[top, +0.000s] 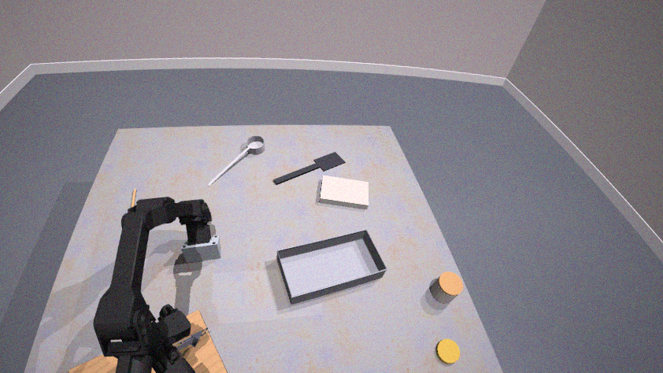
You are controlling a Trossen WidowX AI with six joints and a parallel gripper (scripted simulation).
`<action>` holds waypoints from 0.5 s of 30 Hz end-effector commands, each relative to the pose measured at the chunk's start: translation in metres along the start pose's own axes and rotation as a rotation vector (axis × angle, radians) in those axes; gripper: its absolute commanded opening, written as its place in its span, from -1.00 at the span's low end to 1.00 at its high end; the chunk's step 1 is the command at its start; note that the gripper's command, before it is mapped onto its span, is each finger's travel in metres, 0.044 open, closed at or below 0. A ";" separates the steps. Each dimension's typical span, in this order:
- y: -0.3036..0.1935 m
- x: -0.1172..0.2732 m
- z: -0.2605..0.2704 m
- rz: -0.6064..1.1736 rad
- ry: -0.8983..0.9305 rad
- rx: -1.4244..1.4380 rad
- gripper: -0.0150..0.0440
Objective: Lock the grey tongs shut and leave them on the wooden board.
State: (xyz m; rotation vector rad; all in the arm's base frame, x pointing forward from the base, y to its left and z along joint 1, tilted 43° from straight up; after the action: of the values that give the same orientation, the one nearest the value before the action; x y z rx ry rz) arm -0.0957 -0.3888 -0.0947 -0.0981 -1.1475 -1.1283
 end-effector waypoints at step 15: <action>-0.002 -0.030 0.000 0.005 0.003 -0.005 -1.00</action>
State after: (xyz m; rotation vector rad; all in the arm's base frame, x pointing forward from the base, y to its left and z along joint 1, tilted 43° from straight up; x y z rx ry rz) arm -0.0957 -0.3740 -0.1145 -0.1026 -1.1429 -1.1300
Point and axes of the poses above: the point midway between the two fingers, 35 mm back from their tips, its own x axis back along the fingers, its own z axis across the jaws, y = z × x, the point moved 8 cm from there along x, back along the fingers, and after that the axes turned 12 degrees about x, right-handed, at the moved point
